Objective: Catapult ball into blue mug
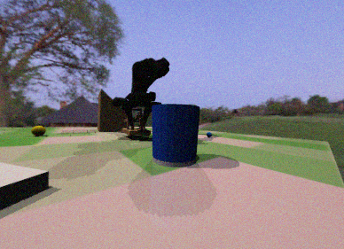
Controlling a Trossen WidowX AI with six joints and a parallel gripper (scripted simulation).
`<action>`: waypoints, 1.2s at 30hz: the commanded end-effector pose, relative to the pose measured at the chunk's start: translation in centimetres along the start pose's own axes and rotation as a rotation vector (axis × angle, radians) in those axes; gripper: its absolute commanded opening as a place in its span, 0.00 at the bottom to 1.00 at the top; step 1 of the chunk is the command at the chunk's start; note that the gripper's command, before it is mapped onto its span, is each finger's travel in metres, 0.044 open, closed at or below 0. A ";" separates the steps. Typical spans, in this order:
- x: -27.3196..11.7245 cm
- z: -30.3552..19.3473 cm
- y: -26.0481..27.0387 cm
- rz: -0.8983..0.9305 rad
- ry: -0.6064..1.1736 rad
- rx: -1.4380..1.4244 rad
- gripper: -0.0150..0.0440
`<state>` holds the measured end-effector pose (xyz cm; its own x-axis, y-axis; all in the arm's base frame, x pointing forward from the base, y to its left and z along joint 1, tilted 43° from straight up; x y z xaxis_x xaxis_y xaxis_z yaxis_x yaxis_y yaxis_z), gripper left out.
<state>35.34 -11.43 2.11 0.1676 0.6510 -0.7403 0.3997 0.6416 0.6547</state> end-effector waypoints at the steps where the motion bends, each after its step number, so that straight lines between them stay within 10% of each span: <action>1: 0.7 -0.1 -0.2 0.004 0.002 0.013 0.25; 15: 1.5 -0.1 0.0 0.002 0.001 0.002 0.25; 30: 1.2 0.0 0.0 0.001 0.001 0.002 0.92; 36: -7.4 0.1 -0.2 -0.002 0.001 0.006 1.00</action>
<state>34.80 -12.82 3.23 0.1338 0.6658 -0.7340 0.4184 0.6335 0.6509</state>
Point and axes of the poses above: the point midway between the two fingers, 35 mm back from their tips, its own x axis out along the fingers, its own y axis across the jaws, z = x × y, the point moved 8 cm from there along -x, back along the fingers, and after that the axes turned 14 degrees about x, right-handed, at the moved point
